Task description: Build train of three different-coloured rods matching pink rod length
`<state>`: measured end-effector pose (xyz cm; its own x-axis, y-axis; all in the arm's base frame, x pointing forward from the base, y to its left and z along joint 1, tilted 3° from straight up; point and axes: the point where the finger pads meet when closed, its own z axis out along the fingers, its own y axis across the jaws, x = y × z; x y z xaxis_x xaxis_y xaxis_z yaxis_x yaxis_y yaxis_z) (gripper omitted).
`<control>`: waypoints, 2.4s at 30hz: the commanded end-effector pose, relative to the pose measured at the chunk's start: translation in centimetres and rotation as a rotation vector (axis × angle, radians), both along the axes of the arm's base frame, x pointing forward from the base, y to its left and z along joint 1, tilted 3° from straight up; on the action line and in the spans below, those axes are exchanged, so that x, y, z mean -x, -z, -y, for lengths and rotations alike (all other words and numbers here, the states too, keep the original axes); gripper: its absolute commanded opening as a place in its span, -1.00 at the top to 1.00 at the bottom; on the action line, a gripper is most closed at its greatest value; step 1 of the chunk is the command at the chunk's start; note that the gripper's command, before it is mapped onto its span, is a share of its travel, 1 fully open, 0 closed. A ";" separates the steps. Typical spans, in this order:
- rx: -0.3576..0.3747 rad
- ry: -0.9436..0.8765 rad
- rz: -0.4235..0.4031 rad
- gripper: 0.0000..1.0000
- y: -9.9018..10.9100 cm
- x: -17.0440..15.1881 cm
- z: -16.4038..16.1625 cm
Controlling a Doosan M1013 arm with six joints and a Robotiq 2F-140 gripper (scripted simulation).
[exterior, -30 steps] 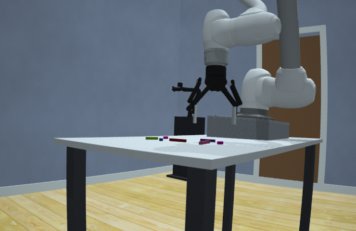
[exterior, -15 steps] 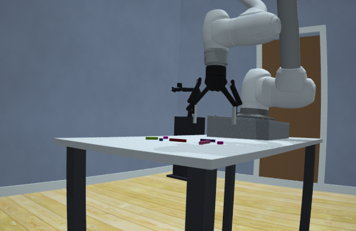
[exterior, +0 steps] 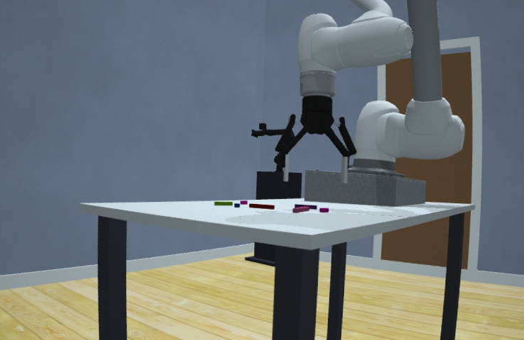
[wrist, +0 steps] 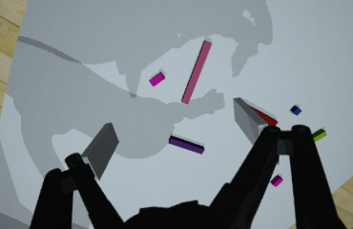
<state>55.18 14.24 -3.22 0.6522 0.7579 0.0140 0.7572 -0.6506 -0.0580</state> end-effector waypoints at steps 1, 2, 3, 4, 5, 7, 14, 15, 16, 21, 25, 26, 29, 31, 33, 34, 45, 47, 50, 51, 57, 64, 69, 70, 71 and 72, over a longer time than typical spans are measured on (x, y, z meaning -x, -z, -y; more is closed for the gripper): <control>0.005 0.122 -0.006 -1.00 0.0 -0.6 -0.1; 0.005 0.122 -0.006 -1.00 0.0 -0.6 -0.1; 0.008 0.208 -0.010 -1.00 0.0 -1.0 -0.1; 0.010 0.266 -0.013 -1.00 0.0 -1.3 -0.2; 0.011 0.291 -0.014 -1.00 0.0 -1.4 -0.2; 0.014 0.368 -0.017 -1.00 0.0 -1.8 -0.2; 0.024 0.651 -0.031 -1.00 0.1 -3.2 -0.4; 0.025 0.691 -0.033 -1.00 0.1 -3.4 -0.4; 0.027 0.728 -0.035 -1.00 0.1 -3.6 -0.4; 0.027 0.752 -0.036 -1.00 0.1 -3.7 -0.4; 0.027 0.752 -0.036 -1.00 0.1 -3.7 -0.4; 0.027 0.752 -0.036 -1.00 0.1 -3.7 -0.4; 0.027 0.752 -0.036 -1.00 0.1 -3.7 -0.4; 0.027 0.752 -0.036 -1.00 0.1 -3.7 -0.4; 0.027 0.752 -0.036 -1.00 0.1 -3.7 -0.4; 0.027 0.752 -0.036 -1.00 0.1 -3.7 -0.4; 0.027 0.752 -0.036 -1.00 0.1 -3.7 -0.4; 0.027 0.752 -0.036 -1.00 0.1 -3.7 -0.4; 0.027 0.752 -0.036 -1.00 0.1 -3.7 -0.4; 0.027 0.752 -0.036 -1.00 0.1 -3.7 -0.4; 0.027 0.752 -0.036 -1.00 0.1 -3.7 -0.4; 0.027 0.752 -0.036 -1.00 0.1 -3.7 -0.4; 0.027 0.752 -0.036 -1.00 0.1 -3.7 -0.4; 0.027 0.752 -0.036 -1.00 0.1 -3.7 -0.4; 0.027 0.752 -0.036 -1.00 0.1 -3.7 -0.4; 0.027 0.752 -0.036 -1.00 0.1 -3.7 -0.4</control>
